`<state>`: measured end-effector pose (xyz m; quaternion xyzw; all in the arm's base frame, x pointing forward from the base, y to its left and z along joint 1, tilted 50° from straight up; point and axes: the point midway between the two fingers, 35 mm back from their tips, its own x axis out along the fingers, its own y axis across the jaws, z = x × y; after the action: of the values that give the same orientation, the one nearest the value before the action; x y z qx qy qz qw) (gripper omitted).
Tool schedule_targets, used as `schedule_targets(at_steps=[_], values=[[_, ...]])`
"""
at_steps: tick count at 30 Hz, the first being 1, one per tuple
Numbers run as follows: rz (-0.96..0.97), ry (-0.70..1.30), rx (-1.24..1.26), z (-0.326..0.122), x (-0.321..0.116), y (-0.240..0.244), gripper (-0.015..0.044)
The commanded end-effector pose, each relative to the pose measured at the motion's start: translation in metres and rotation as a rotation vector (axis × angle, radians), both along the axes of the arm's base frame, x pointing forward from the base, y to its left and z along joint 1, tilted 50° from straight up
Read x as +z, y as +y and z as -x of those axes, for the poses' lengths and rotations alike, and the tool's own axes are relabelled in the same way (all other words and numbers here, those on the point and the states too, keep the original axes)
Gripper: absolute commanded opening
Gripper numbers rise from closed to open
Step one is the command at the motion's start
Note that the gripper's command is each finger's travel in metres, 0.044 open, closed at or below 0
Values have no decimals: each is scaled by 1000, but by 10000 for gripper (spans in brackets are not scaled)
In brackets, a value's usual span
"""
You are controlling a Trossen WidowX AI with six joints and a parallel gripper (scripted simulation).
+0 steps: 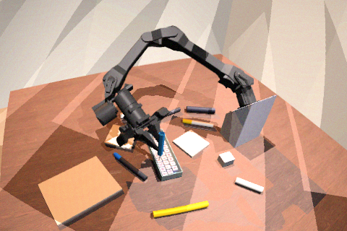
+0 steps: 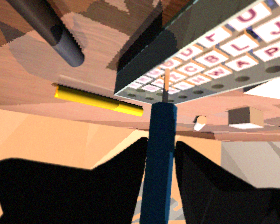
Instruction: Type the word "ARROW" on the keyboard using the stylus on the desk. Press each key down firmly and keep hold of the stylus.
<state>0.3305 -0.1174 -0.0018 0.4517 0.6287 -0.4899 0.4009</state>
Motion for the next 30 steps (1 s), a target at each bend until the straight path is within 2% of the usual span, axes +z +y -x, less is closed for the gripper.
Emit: schedule_targets(at_steps=[1,25,30], values=[[0,-2,7,0,-2,-2,81],[0,-2,7,0,-5,-5,81],[0,-2,7,-1,7,8,81]])
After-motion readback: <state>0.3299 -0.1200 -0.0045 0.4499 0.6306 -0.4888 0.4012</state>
